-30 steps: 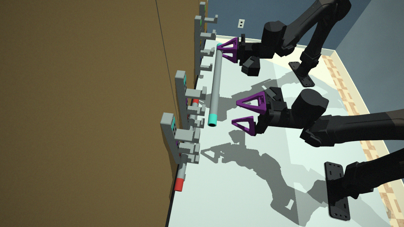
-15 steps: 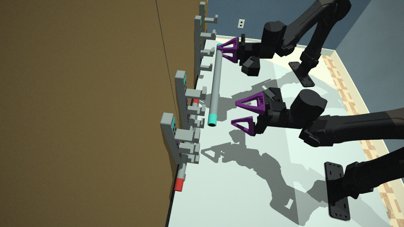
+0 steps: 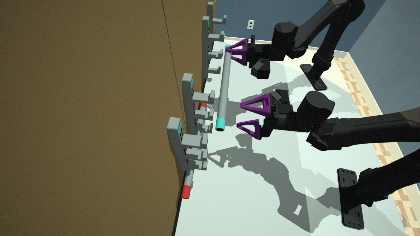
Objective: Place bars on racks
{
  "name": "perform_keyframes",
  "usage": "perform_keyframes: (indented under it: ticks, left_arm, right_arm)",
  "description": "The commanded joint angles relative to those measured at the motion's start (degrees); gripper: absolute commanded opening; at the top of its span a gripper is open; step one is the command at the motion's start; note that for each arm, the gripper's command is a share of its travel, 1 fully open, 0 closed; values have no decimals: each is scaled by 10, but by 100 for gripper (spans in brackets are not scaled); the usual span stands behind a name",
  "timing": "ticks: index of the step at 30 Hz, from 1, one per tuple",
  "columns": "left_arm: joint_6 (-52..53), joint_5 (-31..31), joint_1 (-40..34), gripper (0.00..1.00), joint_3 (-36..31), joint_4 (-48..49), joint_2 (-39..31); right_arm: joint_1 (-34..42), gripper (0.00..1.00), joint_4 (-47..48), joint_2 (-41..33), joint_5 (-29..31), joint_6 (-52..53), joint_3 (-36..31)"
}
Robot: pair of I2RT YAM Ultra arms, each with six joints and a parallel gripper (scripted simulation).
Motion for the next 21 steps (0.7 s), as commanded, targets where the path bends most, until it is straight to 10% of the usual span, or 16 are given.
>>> perform_keyframes:
  ticks: [1,21]
  left_arm:
    - [-4,8,10,100,26,11,9]
    - [-4,26,28,100,69,5,46]
  right_arm:
    - [3,0,54,-12,3,21,17]
    - [3,0,57,-10,3,21,16]
